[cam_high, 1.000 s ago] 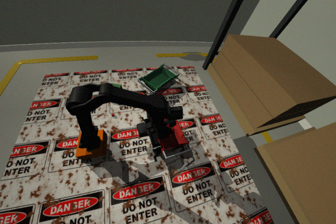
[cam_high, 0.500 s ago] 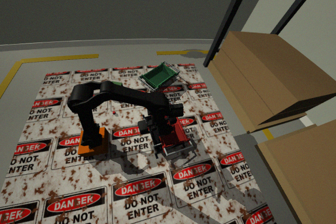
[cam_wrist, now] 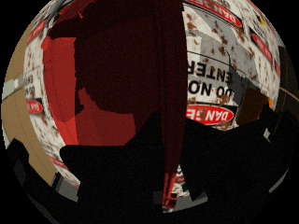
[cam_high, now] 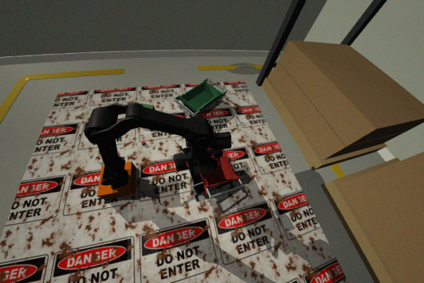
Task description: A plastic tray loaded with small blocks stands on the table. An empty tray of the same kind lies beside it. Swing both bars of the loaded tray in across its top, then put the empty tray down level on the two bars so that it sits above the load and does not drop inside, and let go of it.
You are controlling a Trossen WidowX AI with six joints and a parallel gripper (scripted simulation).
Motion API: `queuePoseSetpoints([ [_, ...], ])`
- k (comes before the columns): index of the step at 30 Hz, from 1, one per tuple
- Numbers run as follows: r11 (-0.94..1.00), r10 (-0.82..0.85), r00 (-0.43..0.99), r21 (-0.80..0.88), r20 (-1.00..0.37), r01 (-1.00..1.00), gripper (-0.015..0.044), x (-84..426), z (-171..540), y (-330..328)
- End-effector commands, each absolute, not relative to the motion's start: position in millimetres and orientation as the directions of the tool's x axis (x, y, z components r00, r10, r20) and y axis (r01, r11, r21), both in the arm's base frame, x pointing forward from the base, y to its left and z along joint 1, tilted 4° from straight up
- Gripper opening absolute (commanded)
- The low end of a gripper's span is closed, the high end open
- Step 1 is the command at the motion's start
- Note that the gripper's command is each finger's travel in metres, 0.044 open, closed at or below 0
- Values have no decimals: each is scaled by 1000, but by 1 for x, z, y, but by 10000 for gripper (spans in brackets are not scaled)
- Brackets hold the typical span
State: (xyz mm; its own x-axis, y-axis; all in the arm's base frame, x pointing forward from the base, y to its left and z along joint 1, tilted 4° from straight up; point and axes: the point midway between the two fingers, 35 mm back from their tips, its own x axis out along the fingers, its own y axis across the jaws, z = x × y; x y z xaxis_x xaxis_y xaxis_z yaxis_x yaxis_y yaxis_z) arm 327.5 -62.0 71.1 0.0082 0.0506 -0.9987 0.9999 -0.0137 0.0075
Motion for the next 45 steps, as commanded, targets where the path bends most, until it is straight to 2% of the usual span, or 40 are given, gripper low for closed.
queuePoseSetpoints([
  [1,-14,51,-11,-11,-999,1000,0,323,68,-62],
  [45,-14,51,-11,-12,-999,1000,0,318,62,-61],
])
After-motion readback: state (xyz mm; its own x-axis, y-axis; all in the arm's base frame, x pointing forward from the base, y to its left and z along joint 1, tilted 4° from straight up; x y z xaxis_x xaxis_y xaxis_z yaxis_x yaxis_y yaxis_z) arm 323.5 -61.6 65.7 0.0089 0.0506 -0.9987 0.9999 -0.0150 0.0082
